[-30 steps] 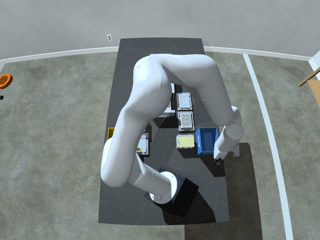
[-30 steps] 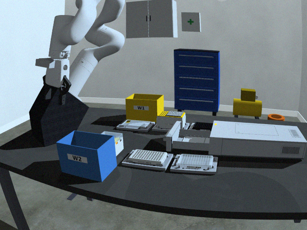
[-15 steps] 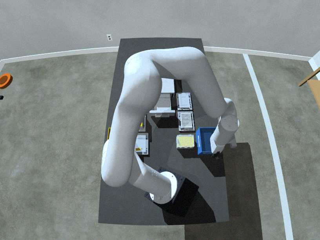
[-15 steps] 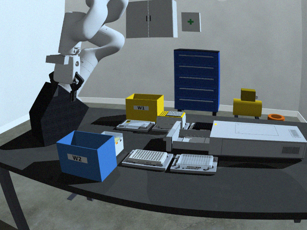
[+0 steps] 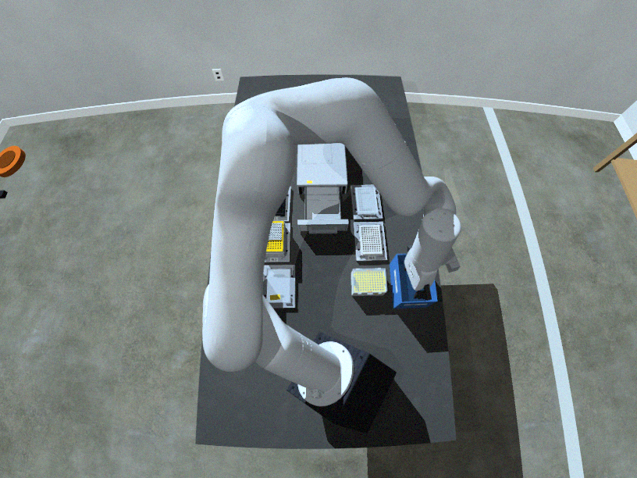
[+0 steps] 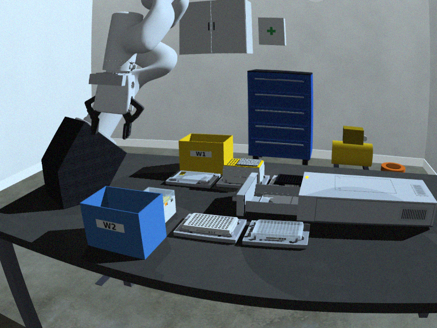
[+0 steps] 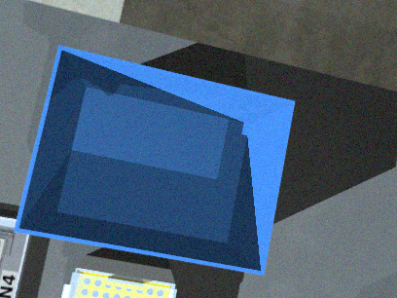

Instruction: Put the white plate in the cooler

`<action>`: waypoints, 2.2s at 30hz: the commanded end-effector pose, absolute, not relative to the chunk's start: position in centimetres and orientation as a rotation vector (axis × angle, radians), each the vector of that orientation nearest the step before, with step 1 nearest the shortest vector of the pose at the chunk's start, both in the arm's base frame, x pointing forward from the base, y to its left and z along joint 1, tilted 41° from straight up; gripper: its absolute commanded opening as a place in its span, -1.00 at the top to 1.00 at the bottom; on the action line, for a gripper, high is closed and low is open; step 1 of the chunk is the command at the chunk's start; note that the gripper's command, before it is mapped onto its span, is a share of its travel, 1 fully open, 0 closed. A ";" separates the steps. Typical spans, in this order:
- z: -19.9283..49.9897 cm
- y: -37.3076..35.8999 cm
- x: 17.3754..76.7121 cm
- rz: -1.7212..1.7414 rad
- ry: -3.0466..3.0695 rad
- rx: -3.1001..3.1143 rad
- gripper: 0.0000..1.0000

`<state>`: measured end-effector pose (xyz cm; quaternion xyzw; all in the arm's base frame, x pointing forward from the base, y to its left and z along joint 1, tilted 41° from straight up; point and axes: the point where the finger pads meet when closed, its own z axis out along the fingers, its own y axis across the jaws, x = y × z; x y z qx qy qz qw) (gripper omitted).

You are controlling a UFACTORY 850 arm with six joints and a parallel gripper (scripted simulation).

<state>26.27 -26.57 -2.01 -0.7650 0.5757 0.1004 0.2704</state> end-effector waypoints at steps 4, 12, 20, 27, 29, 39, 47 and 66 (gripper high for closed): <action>0.0 -25.5 28.2 0.214 1.434 -2.134 -1.00; 1.6 -24.3 29.7 0.166 1.320 -2.196 -1.00; 3.9 -22.5 31.6 0.085 1.127 -2.285 -1.00; 5.5 -21.1 32.9 0.035 1.006 -2.332 -1.00; 6.1 -20.5 33.4 0.016 0.960 -2.347 -1.00; 8.0 -18.6 34.8 -0.036 0.836 -2.385 -1.00; 9.9 -16.6 36.1 -0.106 0.669 -2.426 -1.00; 14.2 -11.5 38.4 -0.254 0.319 -2.474 -1.00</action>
